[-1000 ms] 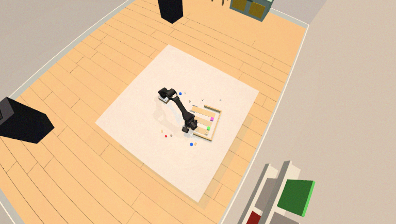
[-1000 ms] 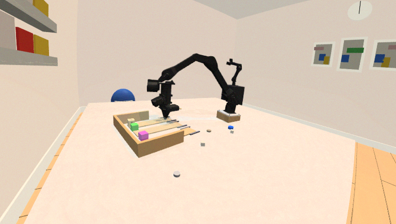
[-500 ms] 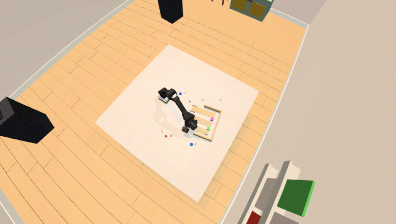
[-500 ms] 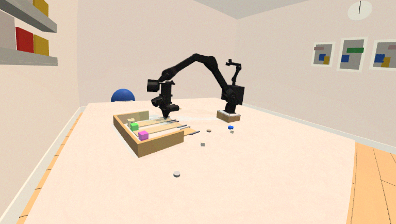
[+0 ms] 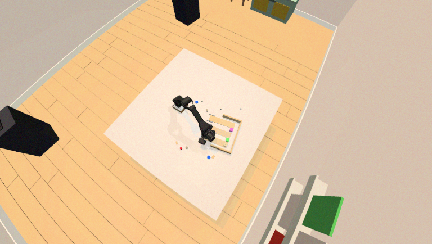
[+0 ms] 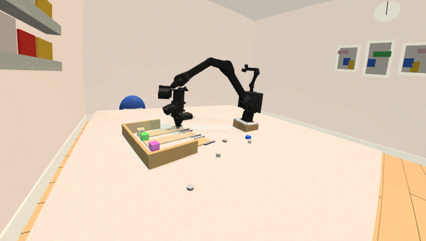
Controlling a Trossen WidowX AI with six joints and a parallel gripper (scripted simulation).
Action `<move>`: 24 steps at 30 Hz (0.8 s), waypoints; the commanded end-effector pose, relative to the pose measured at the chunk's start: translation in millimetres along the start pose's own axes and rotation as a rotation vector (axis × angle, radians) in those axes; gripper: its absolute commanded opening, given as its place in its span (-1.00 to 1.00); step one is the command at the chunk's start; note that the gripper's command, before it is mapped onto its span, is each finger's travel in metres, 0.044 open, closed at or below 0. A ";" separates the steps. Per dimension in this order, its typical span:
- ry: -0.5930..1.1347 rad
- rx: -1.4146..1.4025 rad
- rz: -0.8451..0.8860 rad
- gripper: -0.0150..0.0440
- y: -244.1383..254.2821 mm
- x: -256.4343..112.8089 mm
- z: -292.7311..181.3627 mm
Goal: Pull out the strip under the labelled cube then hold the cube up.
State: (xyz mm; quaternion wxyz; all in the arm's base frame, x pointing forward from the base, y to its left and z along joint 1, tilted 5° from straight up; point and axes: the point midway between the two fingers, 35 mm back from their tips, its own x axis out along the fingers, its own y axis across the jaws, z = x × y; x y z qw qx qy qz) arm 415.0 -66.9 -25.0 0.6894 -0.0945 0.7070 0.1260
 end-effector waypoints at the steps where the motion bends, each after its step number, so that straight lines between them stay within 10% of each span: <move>1: 0.001 -0.003 -0.004 -0.49 -0.8 2.7 0.4; 24: 0.003 -0.003 -0.004 -0.49 -0.7 4.2 -23.3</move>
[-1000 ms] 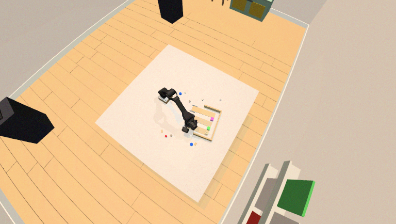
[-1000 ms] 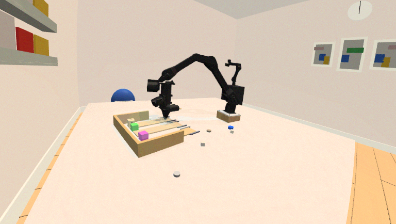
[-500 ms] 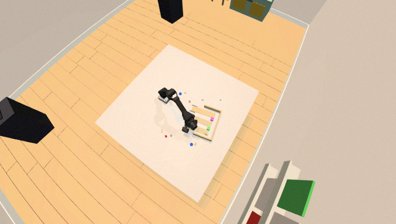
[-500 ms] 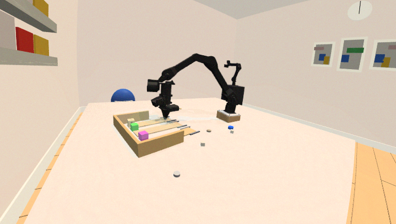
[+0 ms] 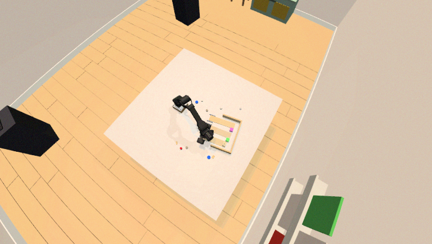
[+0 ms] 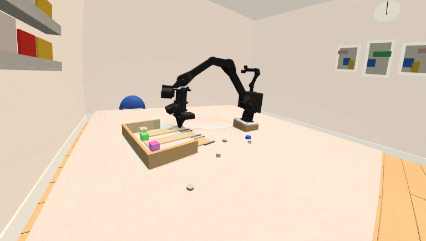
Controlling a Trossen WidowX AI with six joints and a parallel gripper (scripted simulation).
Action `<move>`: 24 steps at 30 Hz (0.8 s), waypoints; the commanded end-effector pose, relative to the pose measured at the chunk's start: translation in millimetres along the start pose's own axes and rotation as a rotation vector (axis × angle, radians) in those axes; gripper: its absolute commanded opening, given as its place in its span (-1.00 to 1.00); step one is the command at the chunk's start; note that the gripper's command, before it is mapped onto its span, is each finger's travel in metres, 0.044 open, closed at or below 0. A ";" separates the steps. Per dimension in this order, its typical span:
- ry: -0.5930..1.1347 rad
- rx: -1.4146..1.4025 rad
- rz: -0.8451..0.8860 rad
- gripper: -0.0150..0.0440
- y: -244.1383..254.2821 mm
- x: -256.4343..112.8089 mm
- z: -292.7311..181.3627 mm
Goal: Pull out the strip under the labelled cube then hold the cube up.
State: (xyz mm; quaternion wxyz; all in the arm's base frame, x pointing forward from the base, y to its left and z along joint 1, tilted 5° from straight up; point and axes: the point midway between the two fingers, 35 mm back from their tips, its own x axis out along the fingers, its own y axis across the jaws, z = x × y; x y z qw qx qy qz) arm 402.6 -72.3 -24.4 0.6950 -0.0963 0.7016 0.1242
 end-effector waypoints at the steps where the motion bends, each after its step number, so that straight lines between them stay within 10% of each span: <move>1: 0.018 -0.003 0.004 -0.49 0.7 4.5 -11.4; 24: 0.021 -0.002 0.004 -0.49 0.0 5.7 -46.9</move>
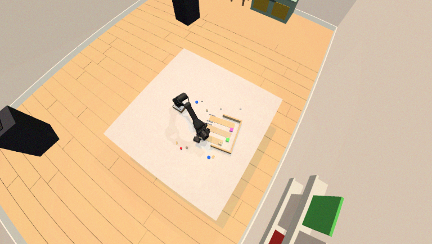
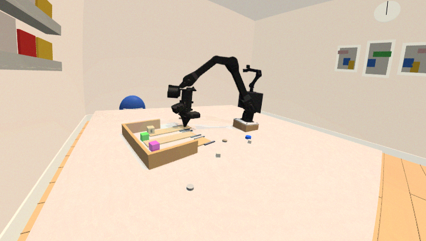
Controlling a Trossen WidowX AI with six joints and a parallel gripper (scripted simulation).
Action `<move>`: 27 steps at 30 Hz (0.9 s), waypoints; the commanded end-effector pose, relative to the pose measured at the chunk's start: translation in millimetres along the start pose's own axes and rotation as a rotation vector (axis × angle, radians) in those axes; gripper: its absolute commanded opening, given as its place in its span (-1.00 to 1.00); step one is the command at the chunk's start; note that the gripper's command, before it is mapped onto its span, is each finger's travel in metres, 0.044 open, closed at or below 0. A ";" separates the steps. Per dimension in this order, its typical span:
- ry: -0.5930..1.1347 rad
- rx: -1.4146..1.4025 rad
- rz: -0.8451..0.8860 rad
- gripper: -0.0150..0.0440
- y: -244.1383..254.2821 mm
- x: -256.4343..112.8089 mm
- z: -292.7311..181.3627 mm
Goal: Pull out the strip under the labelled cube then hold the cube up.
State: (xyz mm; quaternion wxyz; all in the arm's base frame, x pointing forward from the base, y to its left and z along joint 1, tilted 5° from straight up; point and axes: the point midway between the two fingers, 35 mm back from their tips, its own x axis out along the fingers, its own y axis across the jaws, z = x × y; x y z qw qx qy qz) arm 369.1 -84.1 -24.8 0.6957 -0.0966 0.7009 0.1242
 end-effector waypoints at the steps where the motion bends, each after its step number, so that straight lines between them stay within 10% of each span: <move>1: 0.023 -0.002 0.004 -0.49 0.9 5.3 -12.9; 27: 0.026 -0.002 0.004 -0.49 0.1 5.4 -51.2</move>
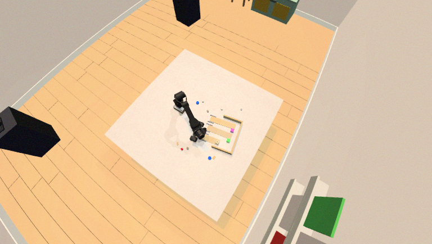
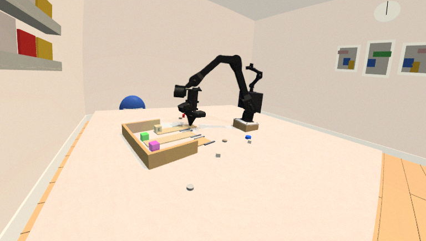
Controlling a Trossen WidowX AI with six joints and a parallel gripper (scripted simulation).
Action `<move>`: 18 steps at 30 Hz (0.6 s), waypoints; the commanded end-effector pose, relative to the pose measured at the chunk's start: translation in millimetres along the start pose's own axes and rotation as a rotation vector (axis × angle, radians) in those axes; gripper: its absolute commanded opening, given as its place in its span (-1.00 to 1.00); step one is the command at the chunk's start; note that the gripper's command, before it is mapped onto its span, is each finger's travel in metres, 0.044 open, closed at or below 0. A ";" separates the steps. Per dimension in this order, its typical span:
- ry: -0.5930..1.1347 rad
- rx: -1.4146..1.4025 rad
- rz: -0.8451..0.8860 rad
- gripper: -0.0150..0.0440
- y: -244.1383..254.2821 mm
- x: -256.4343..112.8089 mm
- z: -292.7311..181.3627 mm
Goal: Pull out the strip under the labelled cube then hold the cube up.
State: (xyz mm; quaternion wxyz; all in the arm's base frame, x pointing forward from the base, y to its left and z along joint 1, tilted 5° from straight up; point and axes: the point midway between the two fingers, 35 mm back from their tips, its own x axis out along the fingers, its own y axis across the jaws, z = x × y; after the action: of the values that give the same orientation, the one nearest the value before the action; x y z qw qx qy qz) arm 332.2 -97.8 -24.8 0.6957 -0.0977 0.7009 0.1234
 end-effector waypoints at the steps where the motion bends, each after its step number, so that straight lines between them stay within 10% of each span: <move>1: 0.026 -0.001 0.007 -0.49 1.7 5.4 -13.3; 18: 0.028 -0.001 0.007 -0.49 1.1 5.1 -39.0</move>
State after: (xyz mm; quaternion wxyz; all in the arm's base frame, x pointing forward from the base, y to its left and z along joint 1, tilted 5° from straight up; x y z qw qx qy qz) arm 307.4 -106.7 -24.6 0.6952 -0.0987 0.7013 0.1235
